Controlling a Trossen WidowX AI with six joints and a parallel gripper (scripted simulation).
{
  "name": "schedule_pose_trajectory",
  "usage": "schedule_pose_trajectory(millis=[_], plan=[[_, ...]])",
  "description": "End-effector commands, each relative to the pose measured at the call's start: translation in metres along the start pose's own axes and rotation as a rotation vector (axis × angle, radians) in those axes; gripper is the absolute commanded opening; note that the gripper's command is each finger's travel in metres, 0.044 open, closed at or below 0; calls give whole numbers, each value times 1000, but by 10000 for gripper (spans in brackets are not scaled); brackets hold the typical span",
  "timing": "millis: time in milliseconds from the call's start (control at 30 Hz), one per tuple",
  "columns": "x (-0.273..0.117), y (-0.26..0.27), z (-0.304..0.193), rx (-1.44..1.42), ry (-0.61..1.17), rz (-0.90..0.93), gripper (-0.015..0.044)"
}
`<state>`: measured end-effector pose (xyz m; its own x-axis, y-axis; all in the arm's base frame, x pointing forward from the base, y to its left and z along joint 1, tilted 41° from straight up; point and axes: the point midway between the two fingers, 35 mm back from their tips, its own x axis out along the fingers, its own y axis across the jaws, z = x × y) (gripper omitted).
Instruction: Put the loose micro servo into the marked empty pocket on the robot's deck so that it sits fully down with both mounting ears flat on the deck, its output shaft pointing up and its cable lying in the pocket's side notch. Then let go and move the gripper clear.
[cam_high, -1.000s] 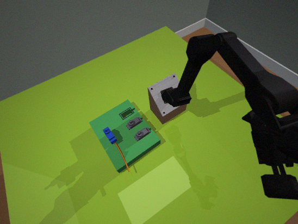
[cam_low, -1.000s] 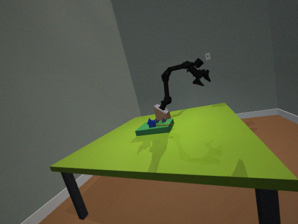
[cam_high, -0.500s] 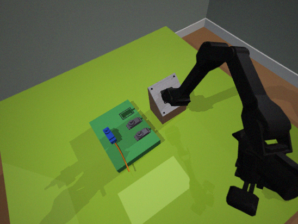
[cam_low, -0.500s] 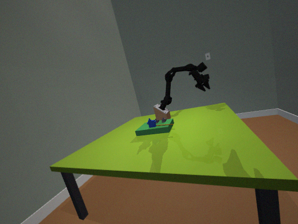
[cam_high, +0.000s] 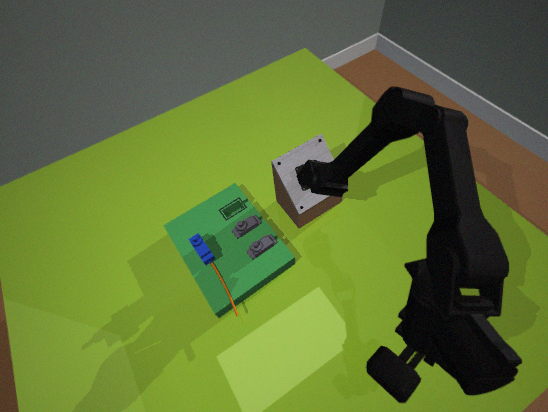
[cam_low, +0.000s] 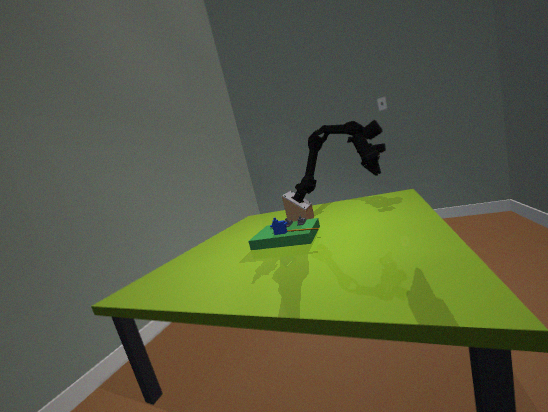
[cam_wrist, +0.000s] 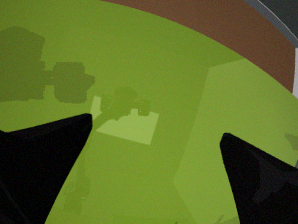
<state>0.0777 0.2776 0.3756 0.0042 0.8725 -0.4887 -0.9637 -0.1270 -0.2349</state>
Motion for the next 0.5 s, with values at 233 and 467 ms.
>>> schedule_pose_trajectory(millis=[233, 467], plan=[[16, -31, -30, 207, 85, -41, 440], [26, -53, -55, 366, 145, -72, 440]])
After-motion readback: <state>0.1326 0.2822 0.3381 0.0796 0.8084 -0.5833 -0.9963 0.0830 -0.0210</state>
